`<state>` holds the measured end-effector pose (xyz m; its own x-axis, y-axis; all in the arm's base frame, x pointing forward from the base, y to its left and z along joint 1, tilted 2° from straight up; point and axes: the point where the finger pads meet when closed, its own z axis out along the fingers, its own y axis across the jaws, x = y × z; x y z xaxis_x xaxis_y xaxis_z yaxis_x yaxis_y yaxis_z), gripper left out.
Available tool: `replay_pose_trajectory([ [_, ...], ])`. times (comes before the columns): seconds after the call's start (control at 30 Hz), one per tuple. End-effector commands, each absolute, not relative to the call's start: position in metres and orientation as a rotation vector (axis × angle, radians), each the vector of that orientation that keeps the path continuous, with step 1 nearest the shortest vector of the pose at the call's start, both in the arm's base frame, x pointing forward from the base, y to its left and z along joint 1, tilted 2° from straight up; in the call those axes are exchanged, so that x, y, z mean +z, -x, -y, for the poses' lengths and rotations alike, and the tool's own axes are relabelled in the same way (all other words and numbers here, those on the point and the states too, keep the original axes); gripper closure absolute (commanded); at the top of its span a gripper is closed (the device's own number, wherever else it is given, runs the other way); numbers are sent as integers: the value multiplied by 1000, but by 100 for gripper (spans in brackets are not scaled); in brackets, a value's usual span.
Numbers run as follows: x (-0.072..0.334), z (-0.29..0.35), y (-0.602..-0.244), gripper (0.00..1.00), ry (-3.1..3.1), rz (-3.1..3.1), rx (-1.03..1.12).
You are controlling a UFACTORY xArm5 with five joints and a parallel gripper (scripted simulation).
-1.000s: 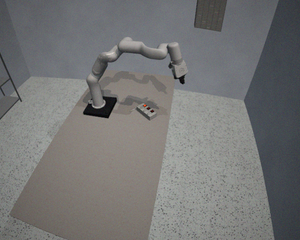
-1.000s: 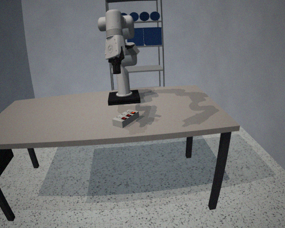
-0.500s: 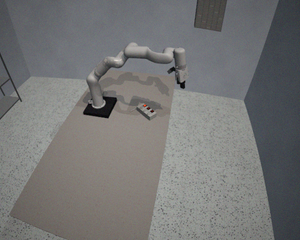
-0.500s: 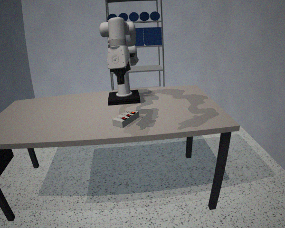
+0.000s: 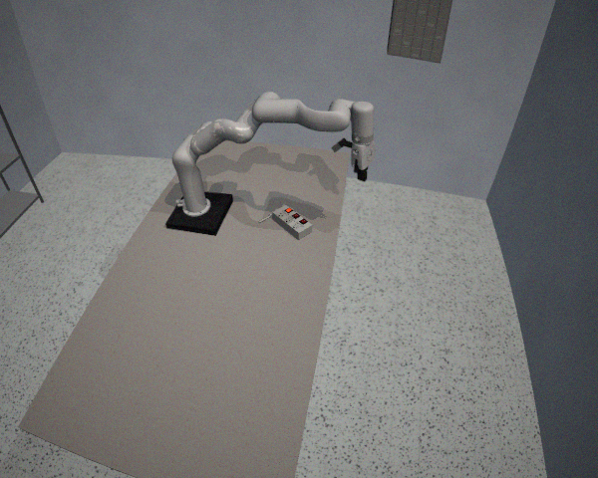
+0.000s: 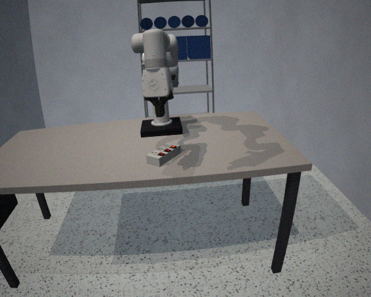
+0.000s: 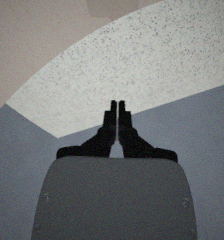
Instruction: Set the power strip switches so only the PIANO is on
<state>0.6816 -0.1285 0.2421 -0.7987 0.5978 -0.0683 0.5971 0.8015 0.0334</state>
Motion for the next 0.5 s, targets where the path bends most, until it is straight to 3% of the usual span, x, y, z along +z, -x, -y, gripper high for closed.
replay_pose_trajectory([
  [0.0,234,125,-679,100,-874,-2972,7],
  [0.47,222,121,-675,100,-785,-3026,2],
])
